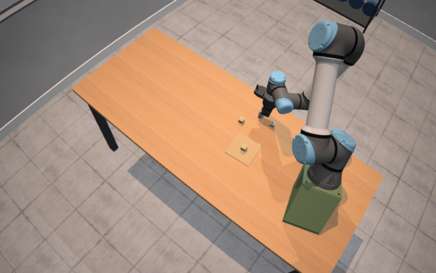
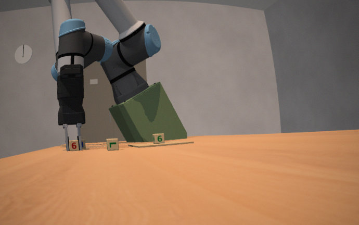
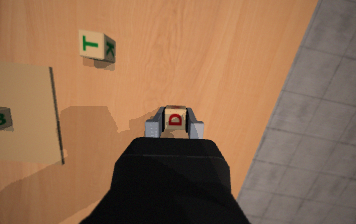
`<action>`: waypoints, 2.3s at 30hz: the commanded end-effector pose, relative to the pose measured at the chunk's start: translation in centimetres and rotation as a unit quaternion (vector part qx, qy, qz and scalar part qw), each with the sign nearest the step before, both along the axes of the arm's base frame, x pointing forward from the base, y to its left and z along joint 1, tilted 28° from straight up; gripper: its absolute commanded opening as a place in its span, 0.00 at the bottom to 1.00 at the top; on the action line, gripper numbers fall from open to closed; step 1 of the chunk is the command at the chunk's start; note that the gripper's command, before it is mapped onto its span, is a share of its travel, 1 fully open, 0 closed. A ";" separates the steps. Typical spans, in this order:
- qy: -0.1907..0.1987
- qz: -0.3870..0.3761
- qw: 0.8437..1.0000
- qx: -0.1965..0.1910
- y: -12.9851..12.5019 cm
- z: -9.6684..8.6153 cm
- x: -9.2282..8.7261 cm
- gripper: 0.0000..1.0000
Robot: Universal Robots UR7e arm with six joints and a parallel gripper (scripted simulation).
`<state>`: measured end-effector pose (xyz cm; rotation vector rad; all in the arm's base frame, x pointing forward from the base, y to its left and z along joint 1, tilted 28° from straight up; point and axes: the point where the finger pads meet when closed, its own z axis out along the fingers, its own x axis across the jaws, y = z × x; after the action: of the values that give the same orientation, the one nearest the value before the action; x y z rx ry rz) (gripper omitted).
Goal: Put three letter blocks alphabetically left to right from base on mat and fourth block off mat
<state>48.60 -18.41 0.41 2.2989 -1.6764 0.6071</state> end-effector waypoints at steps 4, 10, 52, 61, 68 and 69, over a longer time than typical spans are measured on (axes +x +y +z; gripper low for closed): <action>-0.002 0.000 1.000 -0.001 -0.1 0.1 0.1 0.49; -0.002 0.000 1.000 -0.001 -0.1 0.1 0.1 0.49; -0.003 0.001 1.000 -0.001 4.2 9.1 -1.8 0.49; -0.001 0.000 1.000 -0.001 4.1 9.0 -1.8 0.49; -0.002 -0.002 1.000 0.000 4.3 8.9 -1.8 0.49; -0.003 -0.002 1.000 0.000 4.3 8.9 -1.8 0.49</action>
<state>46.68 -14.25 9.29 2.2980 -1.6786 0.6087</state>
